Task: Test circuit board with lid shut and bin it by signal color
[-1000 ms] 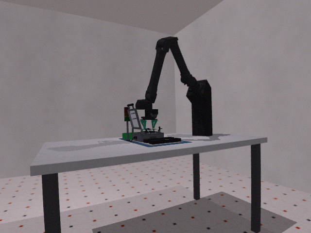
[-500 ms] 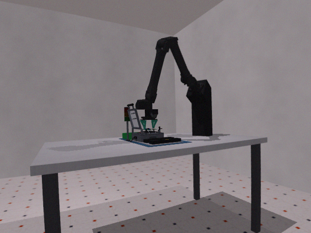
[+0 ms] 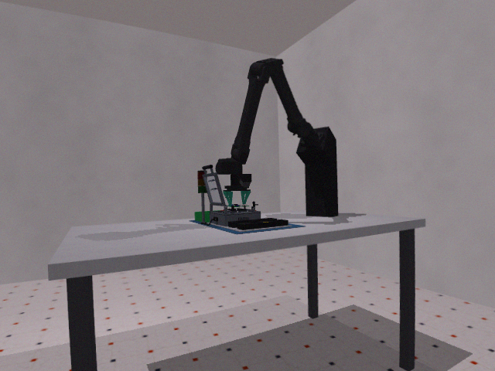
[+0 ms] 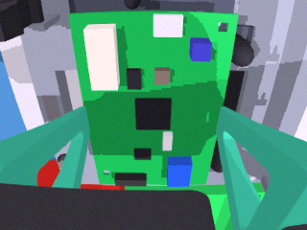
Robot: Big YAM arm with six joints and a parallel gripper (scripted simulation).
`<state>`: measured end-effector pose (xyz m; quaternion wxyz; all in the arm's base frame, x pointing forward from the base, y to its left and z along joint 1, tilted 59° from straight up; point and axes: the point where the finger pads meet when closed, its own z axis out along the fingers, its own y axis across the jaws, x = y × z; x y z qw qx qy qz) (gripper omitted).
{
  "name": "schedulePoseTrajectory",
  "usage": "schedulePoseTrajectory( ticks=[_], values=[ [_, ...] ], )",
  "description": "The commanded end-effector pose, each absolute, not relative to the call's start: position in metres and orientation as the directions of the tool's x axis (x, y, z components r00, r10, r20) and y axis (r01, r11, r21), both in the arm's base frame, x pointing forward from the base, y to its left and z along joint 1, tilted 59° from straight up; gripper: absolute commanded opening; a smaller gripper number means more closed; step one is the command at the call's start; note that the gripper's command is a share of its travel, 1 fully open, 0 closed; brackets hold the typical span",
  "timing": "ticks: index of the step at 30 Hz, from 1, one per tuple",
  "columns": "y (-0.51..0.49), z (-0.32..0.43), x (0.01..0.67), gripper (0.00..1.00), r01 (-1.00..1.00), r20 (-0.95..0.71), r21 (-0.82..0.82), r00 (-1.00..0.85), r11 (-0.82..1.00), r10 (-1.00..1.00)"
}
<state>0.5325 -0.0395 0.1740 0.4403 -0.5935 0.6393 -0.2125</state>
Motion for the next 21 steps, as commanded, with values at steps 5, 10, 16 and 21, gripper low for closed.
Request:
schedulePoseTrajectory(
  ticks=[5,10,16,21],
  values=[
    [-0.0309,0.1771,0.5315,0.72,-0.563,-0.314,-0.801,0.106,0.204,-0.943],
    [-0.0308,0.1771,0.5313,0.72,-0.563,-0.314,-0.801,0.106,0.204,-0.943],
    [-0.0308,0.1773,0.5313,0.72,-0.562,-0.314,-0.802,0.106,0.203,-0.943],
    [-0.0307,0.1770,0.5308,0.72,-0.562,-0.314,-0.802,0.106,0.203,-0.943]
  ],
)
